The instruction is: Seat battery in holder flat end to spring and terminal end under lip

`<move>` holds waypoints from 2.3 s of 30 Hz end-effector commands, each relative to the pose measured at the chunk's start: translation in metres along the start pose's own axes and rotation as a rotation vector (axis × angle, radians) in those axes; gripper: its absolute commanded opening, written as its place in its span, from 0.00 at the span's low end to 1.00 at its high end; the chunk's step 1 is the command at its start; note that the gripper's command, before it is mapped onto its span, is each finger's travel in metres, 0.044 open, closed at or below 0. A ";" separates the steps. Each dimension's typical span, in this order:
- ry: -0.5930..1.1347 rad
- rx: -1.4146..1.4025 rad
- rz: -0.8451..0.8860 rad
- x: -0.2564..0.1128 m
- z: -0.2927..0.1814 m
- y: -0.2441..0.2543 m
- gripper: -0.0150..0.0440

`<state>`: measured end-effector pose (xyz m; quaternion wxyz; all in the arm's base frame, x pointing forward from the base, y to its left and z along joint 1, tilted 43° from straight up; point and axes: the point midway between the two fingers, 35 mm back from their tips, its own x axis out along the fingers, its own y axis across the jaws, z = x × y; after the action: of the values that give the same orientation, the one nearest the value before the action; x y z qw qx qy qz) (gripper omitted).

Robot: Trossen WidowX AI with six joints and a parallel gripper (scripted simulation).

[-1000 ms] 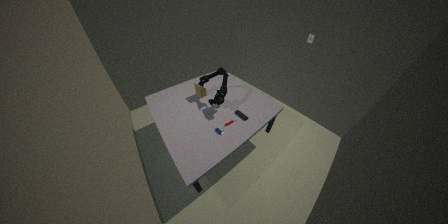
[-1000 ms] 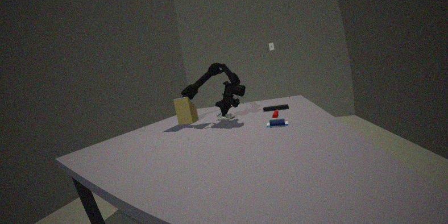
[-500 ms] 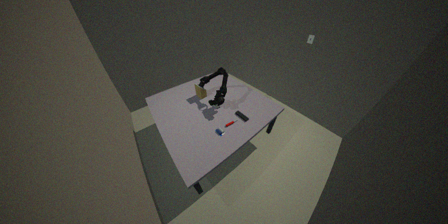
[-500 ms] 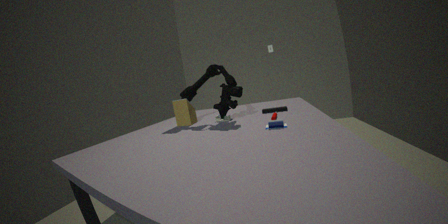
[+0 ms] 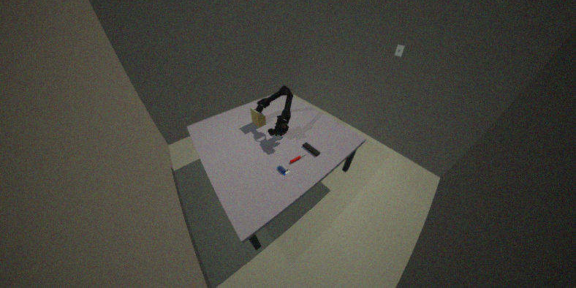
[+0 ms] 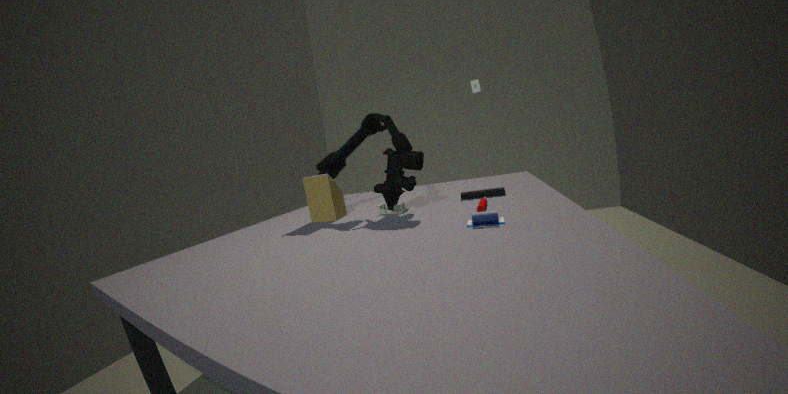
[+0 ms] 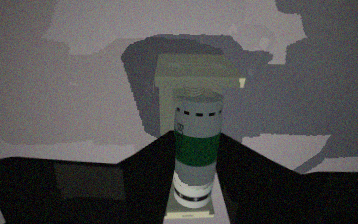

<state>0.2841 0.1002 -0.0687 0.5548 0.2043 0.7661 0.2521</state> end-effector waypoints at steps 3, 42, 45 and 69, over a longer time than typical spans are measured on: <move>-0.048 -0.007 -0.007 0.000 0.006 -0.001 0.39; -0.196 0.005 -0.011 0.004 -0.002 0.003 0.39; -0.200 0.005 -0.012 0.004 -0.004 0.003 0.39; -0.226 0.006 -0.016 0.005 -0.016 0.004 0.39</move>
<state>0.2687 0.1039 -0.0676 0.6386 0.2252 0.7014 0.2224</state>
